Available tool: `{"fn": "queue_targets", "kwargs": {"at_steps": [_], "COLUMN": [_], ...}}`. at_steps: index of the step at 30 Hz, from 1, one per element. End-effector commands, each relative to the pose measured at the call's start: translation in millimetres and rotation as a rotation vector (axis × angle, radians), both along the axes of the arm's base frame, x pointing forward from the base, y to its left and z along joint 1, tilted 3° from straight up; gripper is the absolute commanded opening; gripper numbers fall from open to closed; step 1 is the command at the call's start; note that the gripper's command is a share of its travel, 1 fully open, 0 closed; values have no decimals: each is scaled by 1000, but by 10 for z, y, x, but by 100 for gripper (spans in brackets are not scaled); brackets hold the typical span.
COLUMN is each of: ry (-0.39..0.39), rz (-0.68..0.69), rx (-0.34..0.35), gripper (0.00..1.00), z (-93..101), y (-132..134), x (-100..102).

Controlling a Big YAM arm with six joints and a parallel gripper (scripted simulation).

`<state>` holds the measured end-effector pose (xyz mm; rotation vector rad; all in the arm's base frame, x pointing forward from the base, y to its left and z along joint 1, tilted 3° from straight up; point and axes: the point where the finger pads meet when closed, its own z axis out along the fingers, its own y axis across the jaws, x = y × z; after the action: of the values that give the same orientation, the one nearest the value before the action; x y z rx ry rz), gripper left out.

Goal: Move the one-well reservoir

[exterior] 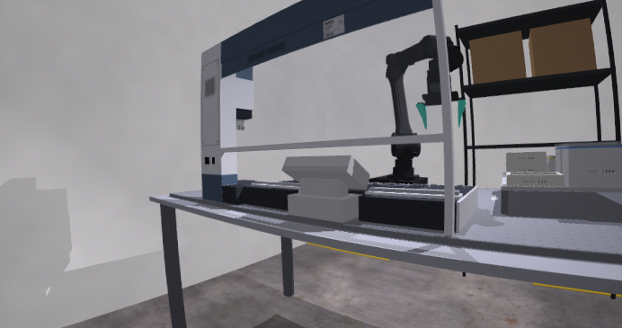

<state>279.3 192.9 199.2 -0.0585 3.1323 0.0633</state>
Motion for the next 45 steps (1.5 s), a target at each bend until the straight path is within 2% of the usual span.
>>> {"fn": "queue_targets", "kwargs": {"at_steps": [1,3,8,10,25,27,42,44,45], "ry": [-16,-14,-15,-15,-14,-14,-14,-14,-41], "rz": [-115,-154,-132,-132,-132,-132,-132,-132,-132], "rx": [16,16,15,15,10,10,6,6,5], "gripper": [100,100,100,100,100,100,100,100,100], "z": [115,108,90,90,42,42,1,1,105], "y": [-205,-302,-544,-544,-1271,-1271,-1998,-1998,-2052], "x": [-17,-38,-90,-90,-244,-244,-398,-398,-331]}}
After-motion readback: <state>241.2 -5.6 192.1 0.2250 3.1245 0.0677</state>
